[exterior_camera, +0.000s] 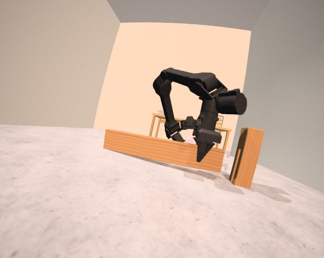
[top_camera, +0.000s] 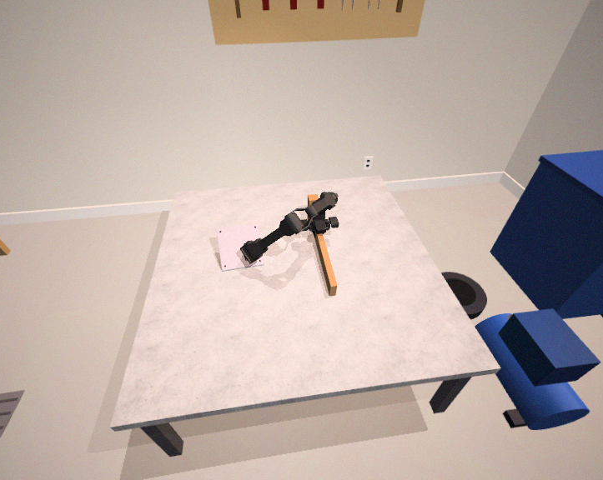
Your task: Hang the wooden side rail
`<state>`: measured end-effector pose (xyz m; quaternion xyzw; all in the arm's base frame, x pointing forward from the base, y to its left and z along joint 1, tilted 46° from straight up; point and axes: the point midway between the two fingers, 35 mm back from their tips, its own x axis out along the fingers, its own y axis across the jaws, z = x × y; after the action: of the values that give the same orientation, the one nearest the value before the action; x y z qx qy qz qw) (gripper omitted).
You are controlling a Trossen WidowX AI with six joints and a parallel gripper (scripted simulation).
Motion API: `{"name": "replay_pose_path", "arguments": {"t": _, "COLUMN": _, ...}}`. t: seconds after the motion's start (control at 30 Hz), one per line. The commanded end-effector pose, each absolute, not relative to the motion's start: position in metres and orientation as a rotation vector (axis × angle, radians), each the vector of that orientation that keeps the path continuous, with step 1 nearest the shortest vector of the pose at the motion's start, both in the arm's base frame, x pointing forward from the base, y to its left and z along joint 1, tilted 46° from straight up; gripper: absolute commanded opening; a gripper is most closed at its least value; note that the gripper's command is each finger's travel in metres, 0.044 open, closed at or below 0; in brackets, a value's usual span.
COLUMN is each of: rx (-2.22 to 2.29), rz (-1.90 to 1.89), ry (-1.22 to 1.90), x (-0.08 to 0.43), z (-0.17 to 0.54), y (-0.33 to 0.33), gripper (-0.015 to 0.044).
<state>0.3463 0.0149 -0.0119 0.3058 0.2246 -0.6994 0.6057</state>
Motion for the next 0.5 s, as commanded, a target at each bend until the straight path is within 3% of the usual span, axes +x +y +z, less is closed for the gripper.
{"name": "replay_pose_path", "arguments": {"t": 0.0, "rx": 0.717, "rz": -1.607, "ry": 0.518, "x": 0.3479, "z": -0.0092, "y": 0.02, "gripper": 0.0}}
{"name": "replay_pose_path", "arguments": {"t": 0.47, "rx": 0.718, "rz": -1.607, "ry": 0.518, "x": 0.3481, "z": -0.0076, "y": 0.0217, "gripper": 0.0}}
